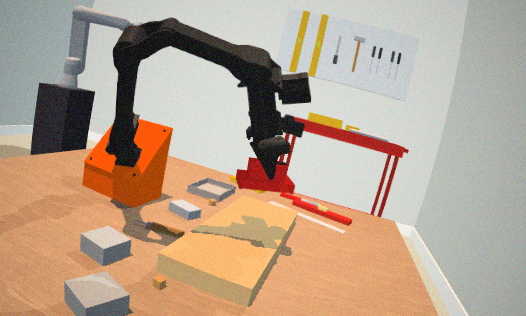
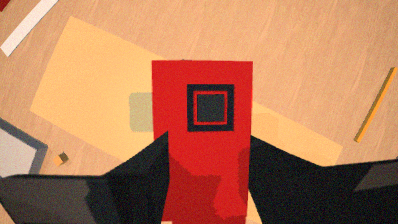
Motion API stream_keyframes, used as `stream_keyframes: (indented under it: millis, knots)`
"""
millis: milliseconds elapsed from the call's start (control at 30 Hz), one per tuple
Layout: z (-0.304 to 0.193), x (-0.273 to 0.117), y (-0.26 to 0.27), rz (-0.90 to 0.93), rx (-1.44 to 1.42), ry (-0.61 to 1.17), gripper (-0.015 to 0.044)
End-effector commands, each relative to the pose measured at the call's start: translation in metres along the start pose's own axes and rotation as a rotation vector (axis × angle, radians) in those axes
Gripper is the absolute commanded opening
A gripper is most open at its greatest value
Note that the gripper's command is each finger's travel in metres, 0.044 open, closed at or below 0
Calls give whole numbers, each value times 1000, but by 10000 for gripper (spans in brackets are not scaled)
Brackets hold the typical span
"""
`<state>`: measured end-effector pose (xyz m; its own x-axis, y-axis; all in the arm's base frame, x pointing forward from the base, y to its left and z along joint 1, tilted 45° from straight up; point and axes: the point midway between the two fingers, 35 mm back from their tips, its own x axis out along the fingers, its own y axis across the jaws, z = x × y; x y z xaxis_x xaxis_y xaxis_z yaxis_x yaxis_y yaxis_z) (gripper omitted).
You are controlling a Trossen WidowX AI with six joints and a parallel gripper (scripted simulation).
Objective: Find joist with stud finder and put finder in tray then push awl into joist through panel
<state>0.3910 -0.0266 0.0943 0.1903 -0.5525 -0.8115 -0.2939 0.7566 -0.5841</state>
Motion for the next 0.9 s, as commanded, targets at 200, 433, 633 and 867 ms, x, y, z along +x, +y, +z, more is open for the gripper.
stream_keyframes:
  millis: [200, 433, 633, 867]
  knots:
    - [26, 7, 101, 103, -248, -20, 0]
    - [28, 12, 172, 162, -417, -18, 0]
    - [19, 17, 231, 205, -561, -9, 0]
    - [-3, 23, 295, 247, -727, 12, 0]
